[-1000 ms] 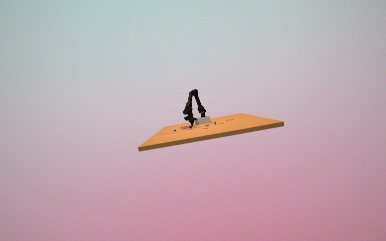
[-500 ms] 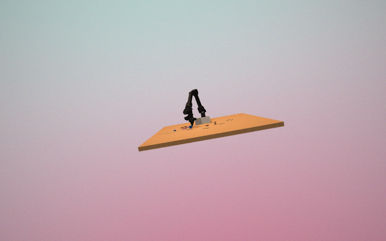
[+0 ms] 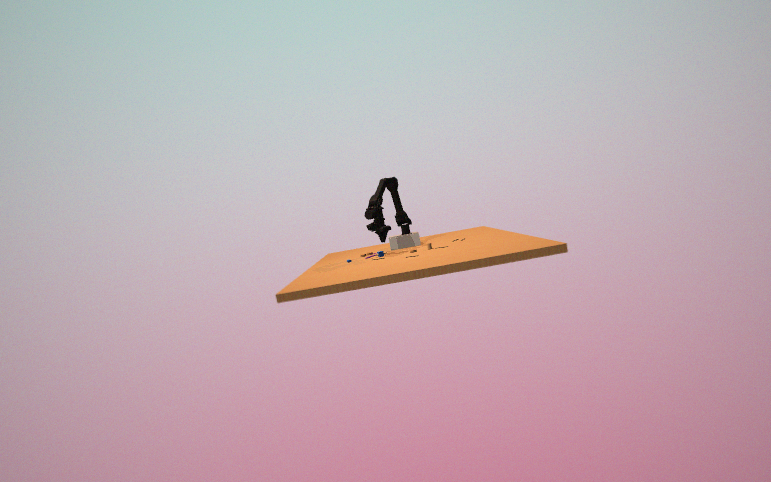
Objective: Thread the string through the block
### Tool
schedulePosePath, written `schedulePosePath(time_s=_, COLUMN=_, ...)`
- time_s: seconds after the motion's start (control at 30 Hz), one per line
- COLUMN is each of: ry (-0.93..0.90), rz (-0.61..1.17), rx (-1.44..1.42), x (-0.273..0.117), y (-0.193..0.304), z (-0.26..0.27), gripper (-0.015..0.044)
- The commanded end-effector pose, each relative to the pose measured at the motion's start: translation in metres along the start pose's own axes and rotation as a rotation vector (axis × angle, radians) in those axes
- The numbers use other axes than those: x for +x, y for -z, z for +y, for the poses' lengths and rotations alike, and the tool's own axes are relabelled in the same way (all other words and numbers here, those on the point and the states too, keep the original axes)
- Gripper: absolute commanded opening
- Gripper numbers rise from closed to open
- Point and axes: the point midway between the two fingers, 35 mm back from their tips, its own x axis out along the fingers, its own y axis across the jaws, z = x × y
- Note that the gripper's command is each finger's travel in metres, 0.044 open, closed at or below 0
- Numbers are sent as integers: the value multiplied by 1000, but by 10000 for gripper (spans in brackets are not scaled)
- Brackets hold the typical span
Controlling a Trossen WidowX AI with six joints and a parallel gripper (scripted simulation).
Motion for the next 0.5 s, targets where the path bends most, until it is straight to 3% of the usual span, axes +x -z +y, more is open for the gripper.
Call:
schedulePosePath(time_s=0.0, ry=-5, rz=-1, rx=7, x=-2, y=-1, z=2, gripper=125)
schedulePosePath(time_s=0.47, ry=-5, rz=-1, rx=7, x=21, y=-3, z=3, gripper=125)
